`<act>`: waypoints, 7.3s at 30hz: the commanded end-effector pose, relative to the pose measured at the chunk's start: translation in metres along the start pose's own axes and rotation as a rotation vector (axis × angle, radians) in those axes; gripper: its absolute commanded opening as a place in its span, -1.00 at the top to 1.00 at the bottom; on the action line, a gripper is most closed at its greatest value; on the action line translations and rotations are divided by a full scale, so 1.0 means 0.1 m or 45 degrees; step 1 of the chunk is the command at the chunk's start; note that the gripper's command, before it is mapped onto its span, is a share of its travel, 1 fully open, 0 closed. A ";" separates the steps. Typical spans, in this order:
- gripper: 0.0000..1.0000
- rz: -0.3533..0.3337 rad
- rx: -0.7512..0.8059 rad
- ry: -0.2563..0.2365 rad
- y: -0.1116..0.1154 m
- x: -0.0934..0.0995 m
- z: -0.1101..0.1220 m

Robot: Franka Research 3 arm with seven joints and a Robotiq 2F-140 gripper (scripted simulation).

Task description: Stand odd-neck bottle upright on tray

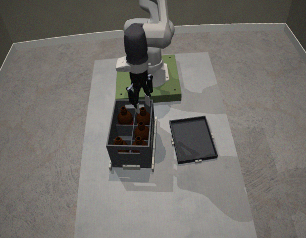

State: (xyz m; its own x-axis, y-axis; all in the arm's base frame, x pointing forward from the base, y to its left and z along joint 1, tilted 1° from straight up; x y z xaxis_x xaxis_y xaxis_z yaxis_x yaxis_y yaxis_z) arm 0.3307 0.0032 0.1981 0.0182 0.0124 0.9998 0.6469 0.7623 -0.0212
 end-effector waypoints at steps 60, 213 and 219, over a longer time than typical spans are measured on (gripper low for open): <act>0.12 -0.007 -0.006 -0.007 0.02 -0.23 -0.01; 0.12 -0.007 -0.006 -0.006 0.02 0.61 0.00; 0.12 -0.007 -0.006 -0.007 0.02 0.63 0.00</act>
State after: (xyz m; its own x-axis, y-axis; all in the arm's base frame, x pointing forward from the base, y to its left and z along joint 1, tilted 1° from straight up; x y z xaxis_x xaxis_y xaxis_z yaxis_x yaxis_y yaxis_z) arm 0.3357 0.0057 0.2603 0.0009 0.0154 0.9999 0.6462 0.7631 -0.0123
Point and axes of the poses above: the point where the finger pads meet when closed, its own x axis back along the fingers, its own z axis across the jaws, y = z × x, the point moved 6 cm from there along x, back along the fingers
